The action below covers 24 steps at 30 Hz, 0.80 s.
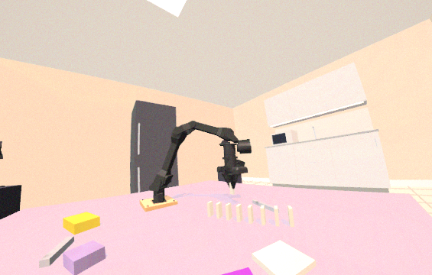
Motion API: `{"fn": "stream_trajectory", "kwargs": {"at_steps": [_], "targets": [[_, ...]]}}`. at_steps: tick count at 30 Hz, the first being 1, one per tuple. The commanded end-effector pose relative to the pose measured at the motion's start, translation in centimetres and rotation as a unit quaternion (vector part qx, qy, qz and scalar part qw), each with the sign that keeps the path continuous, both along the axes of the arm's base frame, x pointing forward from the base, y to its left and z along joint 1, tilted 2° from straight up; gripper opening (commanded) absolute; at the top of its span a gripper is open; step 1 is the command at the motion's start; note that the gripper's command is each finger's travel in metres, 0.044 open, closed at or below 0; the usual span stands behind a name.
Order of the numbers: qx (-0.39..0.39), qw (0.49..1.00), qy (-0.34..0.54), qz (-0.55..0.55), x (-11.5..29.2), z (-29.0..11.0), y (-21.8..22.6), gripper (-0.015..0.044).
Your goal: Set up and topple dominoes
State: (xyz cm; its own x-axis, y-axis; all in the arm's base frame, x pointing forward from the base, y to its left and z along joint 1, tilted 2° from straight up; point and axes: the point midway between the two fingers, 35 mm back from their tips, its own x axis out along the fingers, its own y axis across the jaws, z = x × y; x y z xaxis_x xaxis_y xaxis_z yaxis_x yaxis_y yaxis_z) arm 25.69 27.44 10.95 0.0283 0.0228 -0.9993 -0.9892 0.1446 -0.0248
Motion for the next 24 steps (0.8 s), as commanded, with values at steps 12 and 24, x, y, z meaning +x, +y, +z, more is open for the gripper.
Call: {"fn": "stream_trajectory", "kwargs": {"at_steps": [12, 24], "targets": [[0.011, 0.993, -0.01, -0.118, 0.3, 9.0, -4.9, 0.0107], [0.021, 0.878, 0.006, -0.478, -0.2, 8.1, -16.6, 0.0107]]}}
